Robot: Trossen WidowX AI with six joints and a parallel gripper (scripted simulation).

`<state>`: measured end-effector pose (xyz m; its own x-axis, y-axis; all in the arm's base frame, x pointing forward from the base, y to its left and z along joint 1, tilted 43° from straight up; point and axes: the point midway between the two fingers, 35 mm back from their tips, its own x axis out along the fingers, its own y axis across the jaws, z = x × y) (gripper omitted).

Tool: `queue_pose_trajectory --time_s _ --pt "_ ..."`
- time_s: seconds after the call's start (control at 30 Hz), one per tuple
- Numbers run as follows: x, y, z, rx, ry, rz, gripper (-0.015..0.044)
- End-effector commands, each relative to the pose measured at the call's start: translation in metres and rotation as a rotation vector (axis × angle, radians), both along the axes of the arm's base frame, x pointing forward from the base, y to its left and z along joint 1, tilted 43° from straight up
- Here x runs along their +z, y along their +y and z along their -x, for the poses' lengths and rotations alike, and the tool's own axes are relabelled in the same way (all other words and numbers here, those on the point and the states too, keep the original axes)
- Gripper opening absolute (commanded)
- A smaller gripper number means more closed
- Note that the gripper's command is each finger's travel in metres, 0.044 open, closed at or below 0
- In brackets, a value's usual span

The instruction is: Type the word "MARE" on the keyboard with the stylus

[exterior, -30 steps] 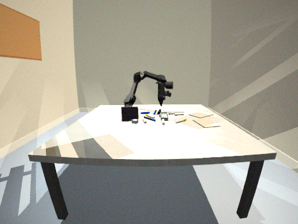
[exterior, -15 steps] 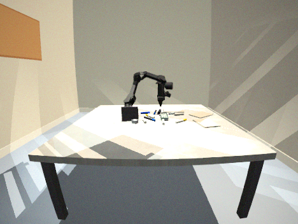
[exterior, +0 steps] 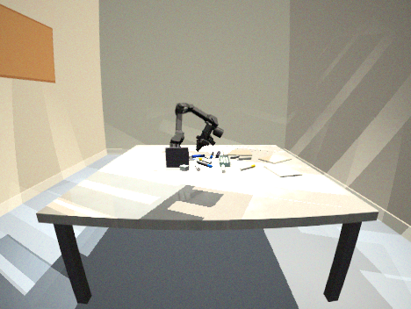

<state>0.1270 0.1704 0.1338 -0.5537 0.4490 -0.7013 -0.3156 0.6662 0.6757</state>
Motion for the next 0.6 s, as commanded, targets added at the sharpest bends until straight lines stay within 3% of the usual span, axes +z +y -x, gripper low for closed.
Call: queue_pose_trajectory --time_s 0.0,0.57 --pt "0.0002 -0.0011 0.0058 0.014 0.013 0.013 0.0150" --pt "-0.0093 0.0074 0.0065 0.014 0.013 0.013 0.0150"
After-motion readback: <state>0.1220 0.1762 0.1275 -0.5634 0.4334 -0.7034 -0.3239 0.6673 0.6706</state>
